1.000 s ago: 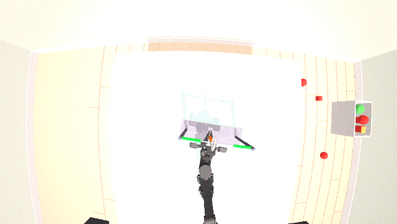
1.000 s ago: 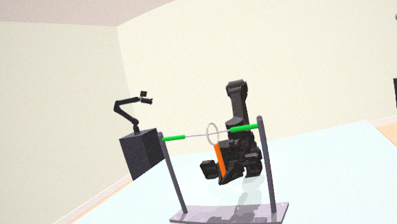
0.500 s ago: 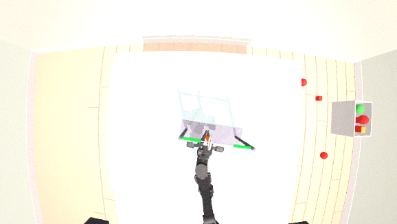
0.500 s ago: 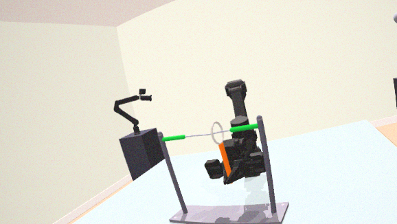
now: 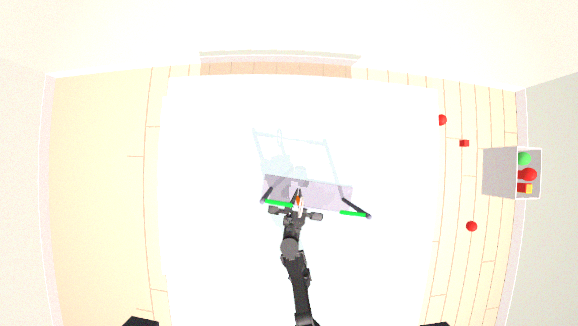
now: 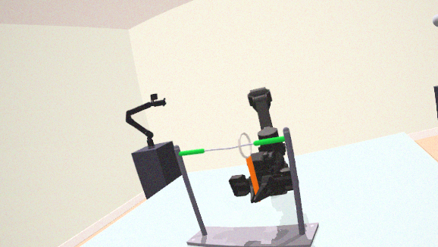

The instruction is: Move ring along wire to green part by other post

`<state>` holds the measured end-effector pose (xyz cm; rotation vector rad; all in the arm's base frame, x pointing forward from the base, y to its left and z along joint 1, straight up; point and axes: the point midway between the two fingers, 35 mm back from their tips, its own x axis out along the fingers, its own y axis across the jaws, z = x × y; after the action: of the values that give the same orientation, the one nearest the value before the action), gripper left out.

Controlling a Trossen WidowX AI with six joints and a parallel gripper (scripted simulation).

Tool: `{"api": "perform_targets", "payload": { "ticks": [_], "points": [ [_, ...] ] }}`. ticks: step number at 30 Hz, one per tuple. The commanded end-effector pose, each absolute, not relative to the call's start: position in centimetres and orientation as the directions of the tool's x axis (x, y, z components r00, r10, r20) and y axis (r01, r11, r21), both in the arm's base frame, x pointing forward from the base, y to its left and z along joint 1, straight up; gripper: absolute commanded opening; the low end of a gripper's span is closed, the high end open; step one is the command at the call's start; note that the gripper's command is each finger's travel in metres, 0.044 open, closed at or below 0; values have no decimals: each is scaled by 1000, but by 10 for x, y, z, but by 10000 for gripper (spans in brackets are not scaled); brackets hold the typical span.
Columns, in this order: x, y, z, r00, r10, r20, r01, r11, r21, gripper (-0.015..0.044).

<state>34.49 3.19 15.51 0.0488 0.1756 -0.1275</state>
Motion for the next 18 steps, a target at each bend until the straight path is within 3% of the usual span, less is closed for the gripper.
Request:
{"api": "perform_targets", "payload": {
  "ticks": [1,18],
  "points": [
    [346,34,156,976,-125,-176,131,991,24,-150],
    [348,49,156,977,-121,-177,125,992,8,-150]
  ]
}}
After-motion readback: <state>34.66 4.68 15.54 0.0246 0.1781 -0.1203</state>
